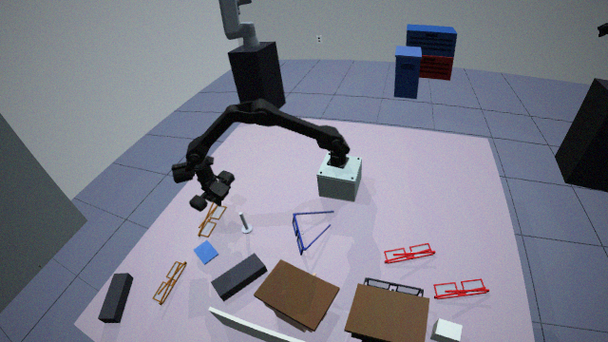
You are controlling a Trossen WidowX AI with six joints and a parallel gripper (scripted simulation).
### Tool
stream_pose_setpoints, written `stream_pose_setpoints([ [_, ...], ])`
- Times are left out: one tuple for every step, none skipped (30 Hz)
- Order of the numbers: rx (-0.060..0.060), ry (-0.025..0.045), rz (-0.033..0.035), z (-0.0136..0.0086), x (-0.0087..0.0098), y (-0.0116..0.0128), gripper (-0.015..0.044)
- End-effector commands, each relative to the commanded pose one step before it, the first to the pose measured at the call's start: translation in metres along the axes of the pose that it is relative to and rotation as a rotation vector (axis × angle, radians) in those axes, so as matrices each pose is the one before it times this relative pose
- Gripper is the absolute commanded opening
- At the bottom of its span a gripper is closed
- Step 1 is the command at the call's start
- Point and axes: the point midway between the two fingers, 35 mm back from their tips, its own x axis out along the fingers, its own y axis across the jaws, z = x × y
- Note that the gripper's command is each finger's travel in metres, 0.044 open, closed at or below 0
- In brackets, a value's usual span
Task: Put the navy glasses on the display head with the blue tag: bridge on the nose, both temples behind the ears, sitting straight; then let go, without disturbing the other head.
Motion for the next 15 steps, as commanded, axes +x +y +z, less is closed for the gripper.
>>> stream_pose_setpoints([
  [0.0034, 0.00453, -0.00834, -0.00147, -0.00264, -0.00419, 0.0000],
  [0.0000, 0.00000, -0.00004, 0.00004, 0.00000, -0.00047, 0.0000],
  [0.0000, -0.00001, -0.00004, 0.00004, 0.00000, -0.00047, 0.0000],
  [0.0000, -0.00001, -0.00004, 0.00004, 0.00000, -0.00047, 0.0000],
  [0.0000, -0.00001, -0.00004, 0.00004, 0.00000, -0.00047, 0.0000],
  [0.0000, -0.00001, -0.00004, 0.00004, 0.00000, -0.00047, 0.0000],
  [0.0000, -0.00001, -0.00004, 0.00004, 0.00000, -0.00047, 0.0000],
  [0.0000, -0.00001, -0.00004, 0.00005, 0.00000, -0.00047, 0.0000],
  [0.0000, -0.00001, -0.00004, 0.00005, 0.00000, -0.00047, 0.0000],
  [0.0000, -0.00001, -0.00004, 0.00005, 0.00000, -0.00047, 0.0000],
  [0.0000, -0.00001, -0.00004, 0.00005, 0.00000, -0.00047, 0.0000],
  [0.0000, -0.00001, -0.00004, 0.00005, 0.00000, -0.00047, 0.0000],
  [0.0000, -0.00001, -0.00004, 0.00005, 0.00000, -0.00047, 0.0000],
  [0.0000, -0.00001, -0.00004, 0.00005, 0.00000, -0.00047, 0.0000],
  [0.0000, -0.00001, -0.00004, 0.00005, 0.00000, -0.00047, 0.0000],
])
